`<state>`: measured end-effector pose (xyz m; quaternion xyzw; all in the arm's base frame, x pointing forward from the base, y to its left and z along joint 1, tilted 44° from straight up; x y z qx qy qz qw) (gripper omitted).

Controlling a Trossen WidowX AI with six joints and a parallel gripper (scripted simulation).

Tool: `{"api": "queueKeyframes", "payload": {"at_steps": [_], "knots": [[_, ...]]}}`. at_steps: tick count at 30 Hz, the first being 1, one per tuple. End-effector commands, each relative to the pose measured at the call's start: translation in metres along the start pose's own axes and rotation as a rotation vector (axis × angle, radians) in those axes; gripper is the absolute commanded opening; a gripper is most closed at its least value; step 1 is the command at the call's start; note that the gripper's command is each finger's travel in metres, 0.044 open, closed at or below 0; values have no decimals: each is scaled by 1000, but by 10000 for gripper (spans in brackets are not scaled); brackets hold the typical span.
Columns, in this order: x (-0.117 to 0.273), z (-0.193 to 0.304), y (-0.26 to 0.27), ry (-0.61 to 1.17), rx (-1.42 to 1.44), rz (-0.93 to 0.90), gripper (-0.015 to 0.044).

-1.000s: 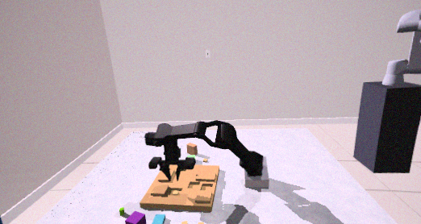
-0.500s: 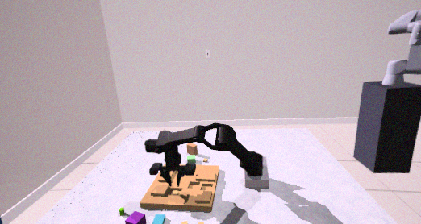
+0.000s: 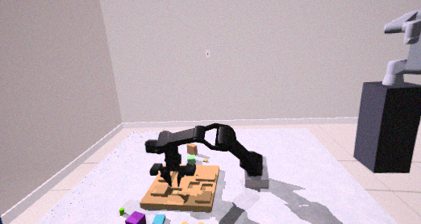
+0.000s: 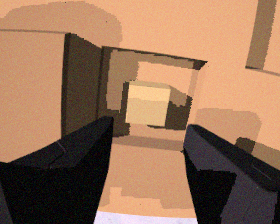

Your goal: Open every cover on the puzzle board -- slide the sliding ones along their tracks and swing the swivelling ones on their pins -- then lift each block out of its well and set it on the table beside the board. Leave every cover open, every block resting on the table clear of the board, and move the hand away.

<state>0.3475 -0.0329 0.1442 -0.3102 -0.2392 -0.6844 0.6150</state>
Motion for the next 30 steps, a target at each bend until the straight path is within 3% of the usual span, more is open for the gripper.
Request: {"api": "queueKeyframes", "payload": {"at_steps": [1,30], "knots": [[-1,0,0,5,-3,0,144],[-23,0,0,6,-3,0,144]]}}
Point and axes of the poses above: the point midway between the two fingers, 35 mm back from their tips, its own x axis back along the fingers, its own y axis across the jaws, z = x × y, the point moved 10 cm from there along x, back along the fingers, and after that the axes turned 2 degrees about -x, right-handed, at the moved point
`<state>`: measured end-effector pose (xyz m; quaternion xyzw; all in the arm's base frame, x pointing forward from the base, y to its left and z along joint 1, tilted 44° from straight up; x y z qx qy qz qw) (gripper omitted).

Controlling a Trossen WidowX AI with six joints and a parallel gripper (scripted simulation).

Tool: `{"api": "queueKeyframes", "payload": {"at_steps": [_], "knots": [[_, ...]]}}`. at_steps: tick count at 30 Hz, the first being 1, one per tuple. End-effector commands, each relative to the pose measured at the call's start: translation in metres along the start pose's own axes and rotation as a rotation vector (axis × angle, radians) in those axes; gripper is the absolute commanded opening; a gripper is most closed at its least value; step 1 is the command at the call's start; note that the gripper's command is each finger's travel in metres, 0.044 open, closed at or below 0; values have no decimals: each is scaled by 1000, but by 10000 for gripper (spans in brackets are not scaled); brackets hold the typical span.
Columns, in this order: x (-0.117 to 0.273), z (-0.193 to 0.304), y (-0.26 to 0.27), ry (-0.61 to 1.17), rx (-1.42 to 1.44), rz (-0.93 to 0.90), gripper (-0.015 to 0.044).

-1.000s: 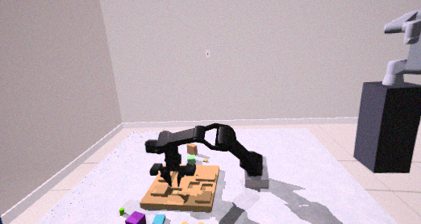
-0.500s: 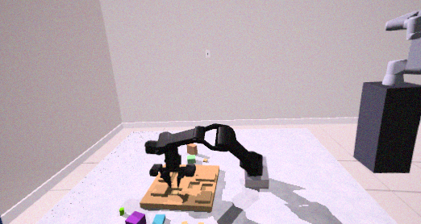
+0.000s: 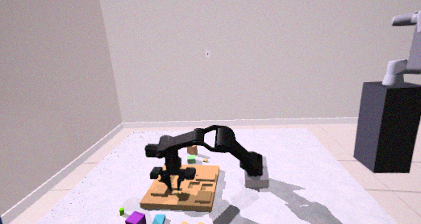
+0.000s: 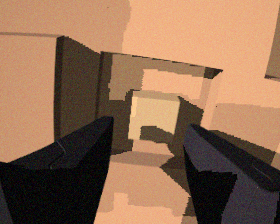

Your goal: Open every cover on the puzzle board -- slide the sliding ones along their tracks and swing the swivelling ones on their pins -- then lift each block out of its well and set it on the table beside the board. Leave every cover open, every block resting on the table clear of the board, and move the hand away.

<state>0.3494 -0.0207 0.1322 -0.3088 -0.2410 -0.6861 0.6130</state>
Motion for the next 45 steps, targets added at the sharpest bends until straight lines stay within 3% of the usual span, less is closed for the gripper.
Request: {"api": "queueKeyframes", "payload": {"at_steps": [1,27,37,45], "knots": [[-6,0,-1,6,-5,7,144],[-17,0,-1,6,-5,7,144],[-14,0,-1,1,0,2,80],[-10,0,0,1,-1,3,80]]}}
Point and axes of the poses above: the point midway between the two fingers, 35 mm back from their tips, its own x axis back along the fingers, its own y axis across the jaws, z = x × y, the point moved 10 cm from there along x, back along the fingers, and after that the axes turned 2 degrees about -x, right-handed, at the moved point
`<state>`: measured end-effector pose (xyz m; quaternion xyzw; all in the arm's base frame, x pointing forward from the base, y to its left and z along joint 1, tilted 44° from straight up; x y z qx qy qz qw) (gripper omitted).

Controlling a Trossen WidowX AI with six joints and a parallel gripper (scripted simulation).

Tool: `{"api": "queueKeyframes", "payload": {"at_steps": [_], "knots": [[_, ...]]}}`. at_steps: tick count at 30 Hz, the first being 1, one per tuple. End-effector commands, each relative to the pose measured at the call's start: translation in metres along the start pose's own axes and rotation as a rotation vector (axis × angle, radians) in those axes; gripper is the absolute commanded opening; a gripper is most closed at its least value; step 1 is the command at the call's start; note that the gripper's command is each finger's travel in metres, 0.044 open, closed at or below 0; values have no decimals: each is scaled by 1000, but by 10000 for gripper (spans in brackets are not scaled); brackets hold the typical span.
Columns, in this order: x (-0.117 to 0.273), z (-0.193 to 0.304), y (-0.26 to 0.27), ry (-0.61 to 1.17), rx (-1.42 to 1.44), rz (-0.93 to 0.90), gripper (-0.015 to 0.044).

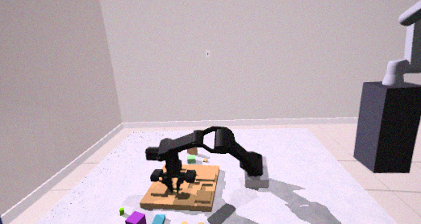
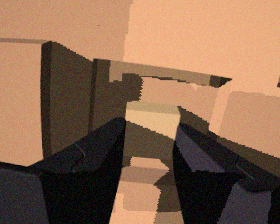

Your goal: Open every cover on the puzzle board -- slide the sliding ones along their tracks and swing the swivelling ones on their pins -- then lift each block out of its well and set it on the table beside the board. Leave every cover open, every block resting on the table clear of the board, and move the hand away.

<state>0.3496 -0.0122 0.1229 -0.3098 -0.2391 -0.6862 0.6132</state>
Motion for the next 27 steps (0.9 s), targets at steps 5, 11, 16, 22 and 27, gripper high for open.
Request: {"api": "queueKeyframes", "payload": {"at_steps": [5,11,16,22,27], "knots": [[9,0,0,0,2,2,80],[17,0,1,0,1,2,80],[23,0,0,1,1,3,80],[31,0,0,2,0,4,80],[38,-1,0,3,-1,4,80]]}}
Point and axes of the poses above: the point midway between the two fingers, 35 mm back from their tips, its own x axis back along the fingers, its own y axis across the jaws, z = x × y, the point moved 10 cm from there along x, back along the fingers, and after that the axes turned 2 degrees about -x, right-handed, at the moved point
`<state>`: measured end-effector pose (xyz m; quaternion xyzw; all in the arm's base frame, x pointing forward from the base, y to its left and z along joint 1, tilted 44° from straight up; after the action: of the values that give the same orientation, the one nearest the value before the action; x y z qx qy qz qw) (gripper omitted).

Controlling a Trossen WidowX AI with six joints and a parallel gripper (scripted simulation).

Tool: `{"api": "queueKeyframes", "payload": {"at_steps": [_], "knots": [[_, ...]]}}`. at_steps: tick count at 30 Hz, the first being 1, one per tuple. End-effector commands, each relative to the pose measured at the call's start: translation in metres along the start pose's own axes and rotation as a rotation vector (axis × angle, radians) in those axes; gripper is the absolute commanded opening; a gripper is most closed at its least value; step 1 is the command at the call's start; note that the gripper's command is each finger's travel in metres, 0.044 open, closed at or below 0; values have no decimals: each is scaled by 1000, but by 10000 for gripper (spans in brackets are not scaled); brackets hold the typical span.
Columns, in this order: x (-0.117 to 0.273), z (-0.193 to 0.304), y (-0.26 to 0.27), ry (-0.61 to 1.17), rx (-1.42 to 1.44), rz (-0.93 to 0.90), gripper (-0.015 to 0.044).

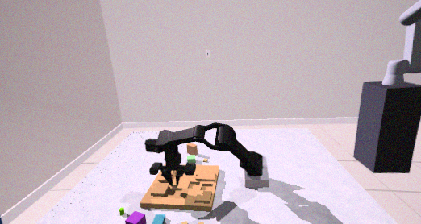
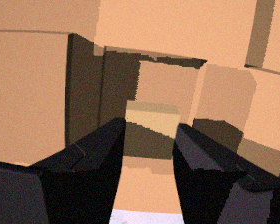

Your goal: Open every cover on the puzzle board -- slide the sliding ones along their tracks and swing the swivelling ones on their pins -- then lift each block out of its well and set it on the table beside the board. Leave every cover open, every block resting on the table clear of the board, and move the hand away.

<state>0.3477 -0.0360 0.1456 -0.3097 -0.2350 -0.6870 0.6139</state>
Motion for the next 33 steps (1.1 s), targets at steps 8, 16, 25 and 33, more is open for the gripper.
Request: {"api": "queueKeyframes", "payload": {"at_steps": [8,16,25,33], "knots": [[16,1,0,-3,4,2,80],[37,1,1,-5,4,2,80],[58,0,0,-5,4,3,80],[62,-27,0,-22,0,-5,80]]}}
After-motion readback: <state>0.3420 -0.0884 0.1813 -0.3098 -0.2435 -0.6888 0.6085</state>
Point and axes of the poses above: the point midway between the two fingers, 35 mm back from their tips, its own x axis back along the fingers, its own y axis across the jaws, z = x × y, the point moved 10 cm from there along x, back along the fingers, and after that the axes turned 2 degrees about -x, right-handed, at the moved point
